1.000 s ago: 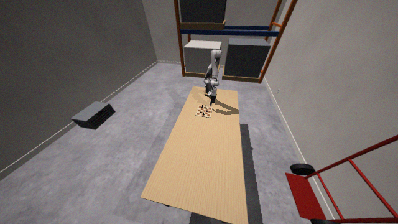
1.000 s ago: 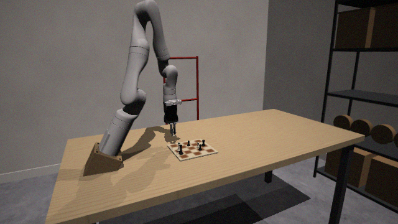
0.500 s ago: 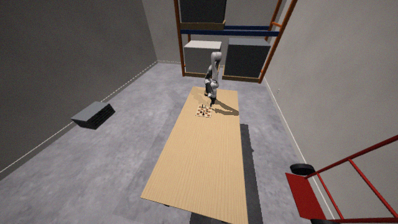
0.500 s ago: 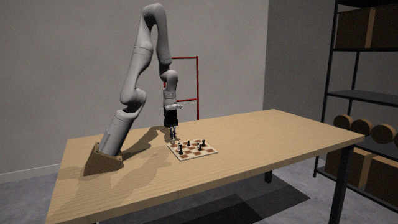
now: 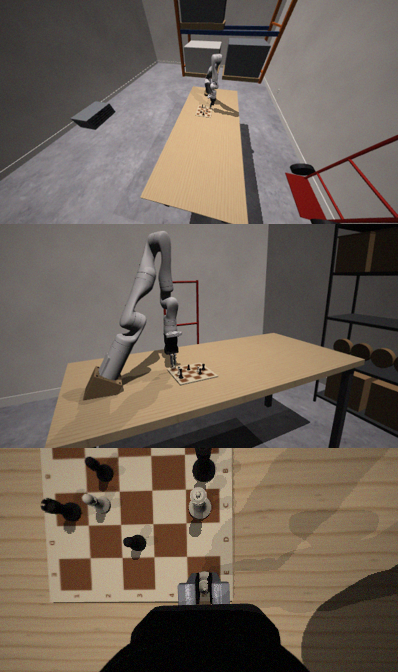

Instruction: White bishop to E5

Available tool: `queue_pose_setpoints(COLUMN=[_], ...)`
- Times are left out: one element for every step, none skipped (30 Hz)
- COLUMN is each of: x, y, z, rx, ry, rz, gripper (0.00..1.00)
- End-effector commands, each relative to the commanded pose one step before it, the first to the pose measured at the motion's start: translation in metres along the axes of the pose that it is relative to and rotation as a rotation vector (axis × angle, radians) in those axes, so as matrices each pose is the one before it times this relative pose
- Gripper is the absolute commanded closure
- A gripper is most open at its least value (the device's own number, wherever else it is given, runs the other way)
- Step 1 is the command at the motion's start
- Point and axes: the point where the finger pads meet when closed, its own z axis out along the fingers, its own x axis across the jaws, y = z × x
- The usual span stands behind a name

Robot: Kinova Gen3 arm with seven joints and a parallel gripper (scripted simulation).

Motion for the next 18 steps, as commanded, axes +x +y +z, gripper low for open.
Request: queue_pose_setpoints(x=[-0.00078,0.00000,0.00000,0.00000,0.00000,-0.00001,0.00000,0.00000,0.00000,0.00000,0.00000,0.00000,0.00000,0.00000,0.00000,0.00000,0.00000,0.00000], y=[-0.00683,0.00000,0.00000,0.00000,0.00000,0.00000,0.00000,0.00000,0.00000,0.00000,0.00000,0.00000,0.00000,0.00000,0.00000,0.00000,0.00000,0.00000], z=[0.00315,0.00087,0.00081,0.00076,0.00070,0.00065,0.00060,0.00054,0.00049,0.00043,0.00038,0.00033,0.00000,0.00000,0.00028,0.00024,0.00020,0.00016], rx=[0.01007,0.00000,-0.00002,-0.00004,-0.00002,0.00004,0.00002,0.00001,0.00000,0.00000,-0.00001,-0.00001,0.00000,0.00000,-0.00001,-0.00001,-0.00001,-0.00001], ry=[0.00218,0.00000,0.00001,0.00001,0.00000,-0.00001,-0.00001,0.00000,0.00000,0.00000,0.00000,0.00000,0.00000,0.00000,0.00000,0.00000,0.00000,0.00000], rz=[0.01898,0.00000,0.00001,0.00003,0.00002,-0.00003,-0.00002,-0.00001,0.00000,0.00000,0.00001,0.00001,0.00000,0.00000,0.00001,0.00001,0.00001,0.00001], gripper=[1.00,1.00,1.00,1.00,1.00,1.00,1.00,1.00,1.00,1.00,1.00,1.00,1.00,1.00,1.00,1.00,1.00,1.00])
